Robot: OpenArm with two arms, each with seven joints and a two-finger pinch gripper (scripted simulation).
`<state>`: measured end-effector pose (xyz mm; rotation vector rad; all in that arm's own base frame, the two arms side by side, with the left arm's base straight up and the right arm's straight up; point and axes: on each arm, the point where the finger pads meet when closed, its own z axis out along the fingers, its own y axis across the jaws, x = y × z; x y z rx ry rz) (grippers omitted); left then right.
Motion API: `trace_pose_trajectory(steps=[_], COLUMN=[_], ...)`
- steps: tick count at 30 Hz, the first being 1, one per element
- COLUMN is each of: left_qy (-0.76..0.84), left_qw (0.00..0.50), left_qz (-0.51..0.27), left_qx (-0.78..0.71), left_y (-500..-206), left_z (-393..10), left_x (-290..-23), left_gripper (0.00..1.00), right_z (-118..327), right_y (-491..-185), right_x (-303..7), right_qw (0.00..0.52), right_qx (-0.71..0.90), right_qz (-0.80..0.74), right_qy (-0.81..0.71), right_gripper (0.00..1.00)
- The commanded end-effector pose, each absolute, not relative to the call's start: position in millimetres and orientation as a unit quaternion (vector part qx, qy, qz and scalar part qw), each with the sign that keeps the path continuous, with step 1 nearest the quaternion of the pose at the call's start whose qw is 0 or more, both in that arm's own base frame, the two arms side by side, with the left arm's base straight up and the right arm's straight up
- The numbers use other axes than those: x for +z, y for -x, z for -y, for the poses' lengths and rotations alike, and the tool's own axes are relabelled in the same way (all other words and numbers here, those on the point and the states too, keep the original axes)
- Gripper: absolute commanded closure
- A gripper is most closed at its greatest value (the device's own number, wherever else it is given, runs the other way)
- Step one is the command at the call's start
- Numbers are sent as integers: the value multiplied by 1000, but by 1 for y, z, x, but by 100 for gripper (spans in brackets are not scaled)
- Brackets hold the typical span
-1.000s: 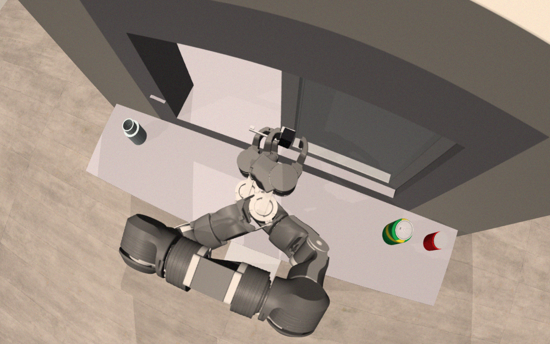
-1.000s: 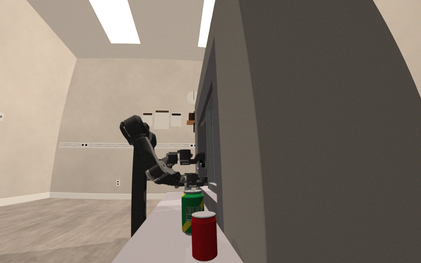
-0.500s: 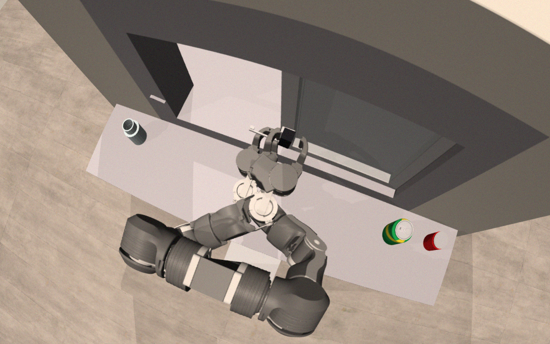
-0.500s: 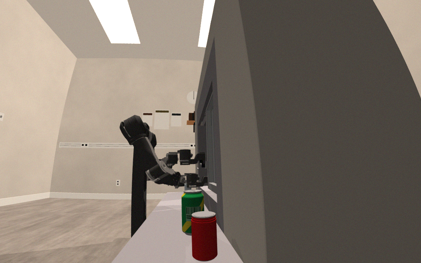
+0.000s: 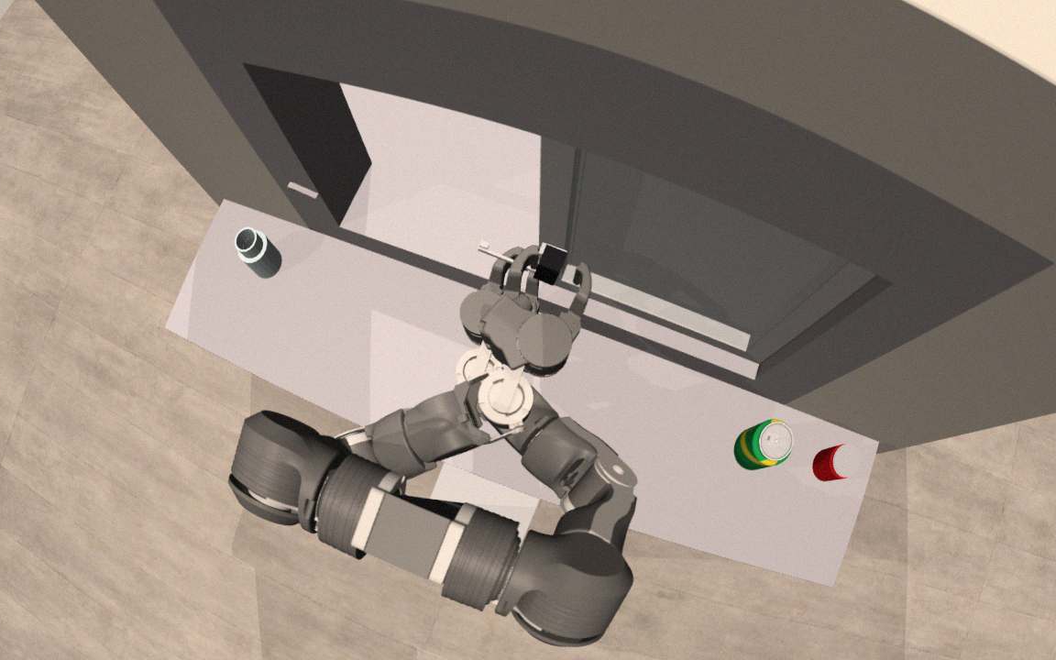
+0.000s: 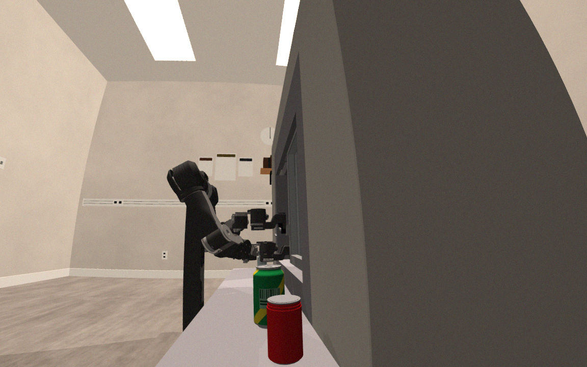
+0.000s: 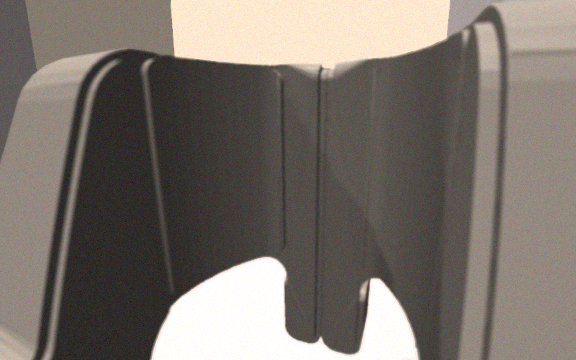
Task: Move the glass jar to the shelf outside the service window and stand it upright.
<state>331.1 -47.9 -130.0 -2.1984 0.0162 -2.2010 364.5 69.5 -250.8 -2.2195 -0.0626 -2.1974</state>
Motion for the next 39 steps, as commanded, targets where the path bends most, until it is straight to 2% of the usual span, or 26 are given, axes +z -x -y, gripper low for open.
trace_pose_trajectory(steps=[1,4,5,21,22,38,39], left_qy=[707,707,705,707,705,707,706], left_qw=[1,0,14,0,14,0,14], left_qz=[-9,-10,-5,-9,-5,-9,-5], left_qx=[-707,-707,-709,-707,-709,-707,-708], left_y=[-331,-331,-331,-331,-331,-331,-331], left_z=[54,55,49,55,49,55,47], left_x=[-129,-129,-129,-129,-129,-129,-129], left_gripper=[70,70,70,70,70,70,70], right_z=[-58,-57,-68,-56,-68,-56,-69], right_y=[-368,-368,-364,-368,-364,-368,-364], right_x=[-250,-250,-249,-250,-249,-250,-248], right_qw=[-4,-4,12,-4,14,-4,15], right_qx=[-704,-704,-705,-704,-705,-704,-705], right_qz=[3,3,22,3,23,3,24], right_qy=[710,710,709,710,709,710,709], right_gripper=[100,100,100,100,100,100,100])
